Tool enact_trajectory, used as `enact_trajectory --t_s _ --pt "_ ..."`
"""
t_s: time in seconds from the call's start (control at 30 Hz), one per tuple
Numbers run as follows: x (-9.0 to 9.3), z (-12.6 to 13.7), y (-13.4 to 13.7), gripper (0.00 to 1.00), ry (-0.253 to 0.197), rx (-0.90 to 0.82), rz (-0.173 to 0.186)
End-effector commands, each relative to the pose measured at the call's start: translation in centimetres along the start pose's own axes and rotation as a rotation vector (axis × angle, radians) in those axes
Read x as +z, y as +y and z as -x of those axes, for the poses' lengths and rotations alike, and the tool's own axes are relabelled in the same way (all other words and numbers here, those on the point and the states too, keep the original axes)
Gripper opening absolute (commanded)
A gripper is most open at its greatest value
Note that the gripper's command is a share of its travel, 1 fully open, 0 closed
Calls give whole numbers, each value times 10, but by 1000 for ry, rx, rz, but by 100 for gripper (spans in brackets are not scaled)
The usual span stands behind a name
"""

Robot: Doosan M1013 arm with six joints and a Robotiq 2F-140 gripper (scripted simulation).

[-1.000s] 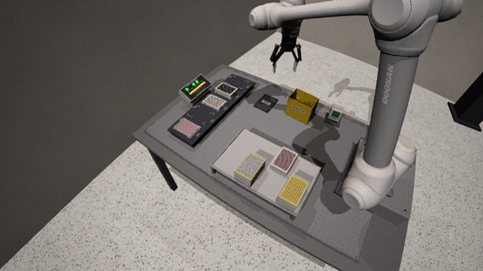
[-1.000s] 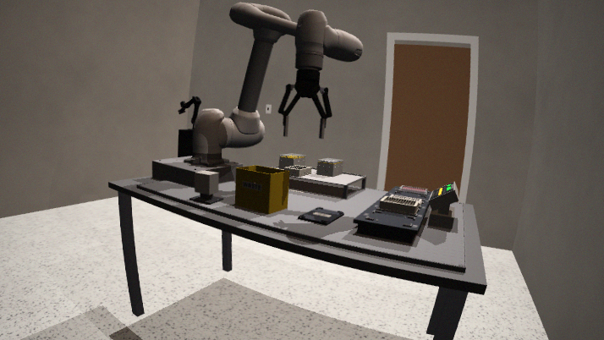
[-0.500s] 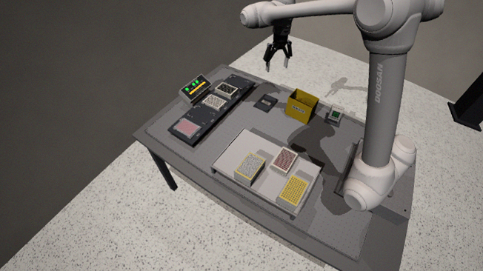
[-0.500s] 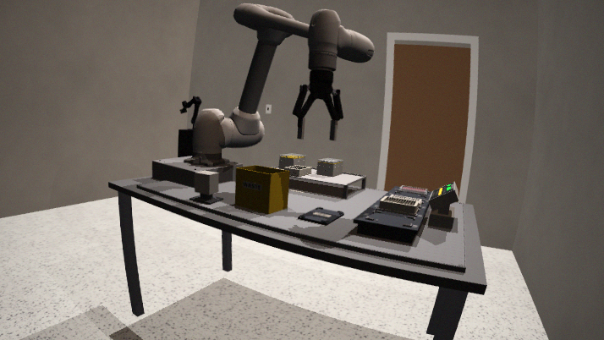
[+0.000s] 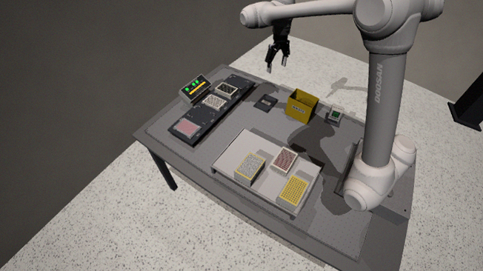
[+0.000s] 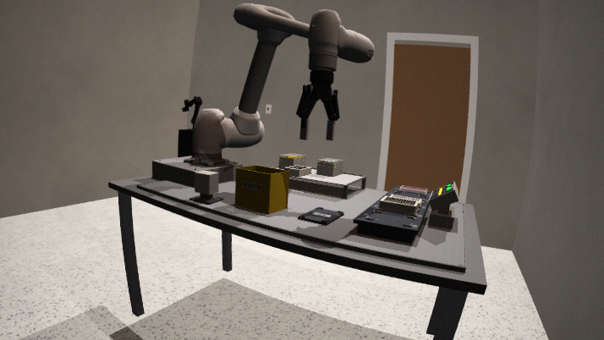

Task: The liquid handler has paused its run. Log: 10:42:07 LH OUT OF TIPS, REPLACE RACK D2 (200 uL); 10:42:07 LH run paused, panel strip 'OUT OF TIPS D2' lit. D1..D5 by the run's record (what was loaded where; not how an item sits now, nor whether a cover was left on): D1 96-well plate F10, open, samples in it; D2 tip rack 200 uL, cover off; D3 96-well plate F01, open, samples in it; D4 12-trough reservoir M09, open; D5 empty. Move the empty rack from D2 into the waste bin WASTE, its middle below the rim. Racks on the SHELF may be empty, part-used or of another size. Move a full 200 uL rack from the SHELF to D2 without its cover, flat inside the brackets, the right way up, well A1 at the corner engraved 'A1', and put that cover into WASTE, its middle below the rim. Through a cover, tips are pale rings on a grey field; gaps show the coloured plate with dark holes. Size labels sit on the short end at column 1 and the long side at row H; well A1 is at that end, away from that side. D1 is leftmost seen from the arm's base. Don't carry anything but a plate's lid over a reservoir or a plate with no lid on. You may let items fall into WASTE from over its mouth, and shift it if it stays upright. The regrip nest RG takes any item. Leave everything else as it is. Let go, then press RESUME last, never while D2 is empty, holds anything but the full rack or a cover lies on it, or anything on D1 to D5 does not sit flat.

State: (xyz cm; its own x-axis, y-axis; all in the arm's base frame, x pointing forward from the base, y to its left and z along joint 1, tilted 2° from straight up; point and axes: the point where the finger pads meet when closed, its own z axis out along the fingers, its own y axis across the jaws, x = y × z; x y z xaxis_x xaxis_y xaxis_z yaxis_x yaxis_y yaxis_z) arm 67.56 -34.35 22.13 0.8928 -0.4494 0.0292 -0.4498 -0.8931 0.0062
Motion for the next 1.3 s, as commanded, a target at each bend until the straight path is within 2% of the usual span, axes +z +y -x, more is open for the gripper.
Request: enact_trajectory --t_s 0.0,0.47,0.8,1.27 --pt "0 0 0 77 0 -63 0" --pt "0 0 0 77 0 -298 0" --pt "3 -47 -15 77 0 -498 0" --pt "3 -47 -15 77 0 -738 0"
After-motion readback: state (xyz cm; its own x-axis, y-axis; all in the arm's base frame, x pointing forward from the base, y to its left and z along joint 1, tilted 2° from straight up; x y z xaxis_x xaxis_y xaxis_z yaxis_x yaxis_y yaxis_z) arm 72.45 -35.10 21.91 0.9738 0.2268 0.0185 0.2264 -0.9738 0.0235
